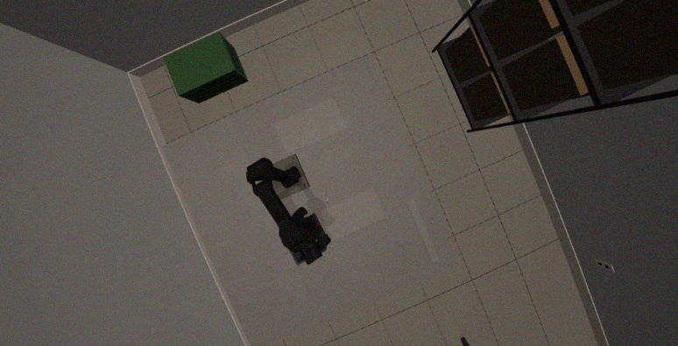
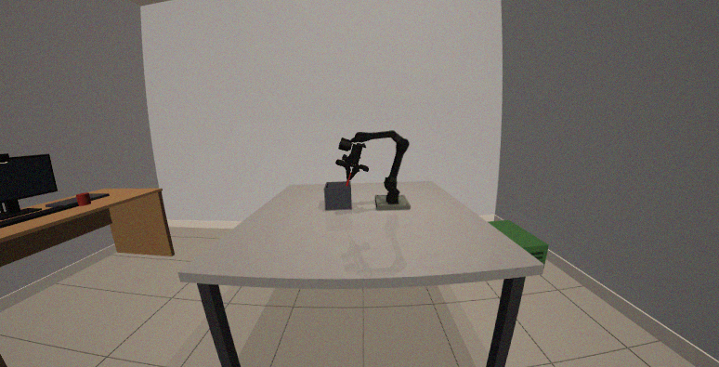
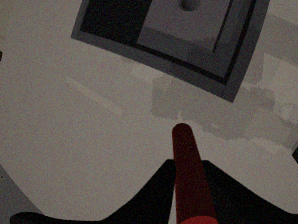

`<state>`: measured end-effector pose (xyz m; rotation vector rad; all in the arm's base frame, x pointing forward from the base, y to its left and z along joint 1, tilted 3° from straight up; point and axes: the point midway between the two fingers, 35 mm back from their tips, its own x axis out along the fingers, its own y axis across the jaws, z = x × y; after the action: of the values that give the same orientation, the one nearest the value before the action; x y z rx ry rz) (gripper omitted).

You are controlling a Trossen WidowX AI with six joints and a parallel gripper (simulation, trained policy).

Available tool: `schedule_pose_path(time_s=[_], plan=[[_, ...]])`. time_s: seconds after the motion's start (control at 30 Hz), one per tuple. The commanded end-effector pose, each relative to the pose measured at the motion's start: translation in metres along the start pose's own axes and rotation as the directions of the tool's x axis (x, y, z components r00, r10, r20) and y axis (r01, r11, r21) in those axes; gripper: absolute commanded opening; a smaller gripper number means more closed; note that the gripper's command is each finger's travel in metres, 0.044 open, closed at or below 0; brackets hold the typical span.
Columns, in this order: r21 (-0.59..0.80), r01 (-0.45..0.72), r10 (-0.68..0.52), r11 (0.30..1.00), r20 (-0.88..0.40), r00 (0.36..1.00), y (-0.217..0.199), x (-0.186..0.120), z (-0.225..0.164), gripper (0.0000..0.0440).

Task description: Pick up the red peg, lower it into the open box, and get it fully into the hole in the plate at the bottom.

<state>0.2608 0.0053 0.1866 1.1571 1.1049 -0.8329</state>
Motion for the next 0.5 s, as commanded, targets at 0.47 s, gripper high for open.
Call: schedule_pose_path(time_s=[0.47], plan=[[0.041, 0.054, -0.056, 0.998, 0.032, 0.998, 0.002, 0.007, 0.055, 0.0000]])
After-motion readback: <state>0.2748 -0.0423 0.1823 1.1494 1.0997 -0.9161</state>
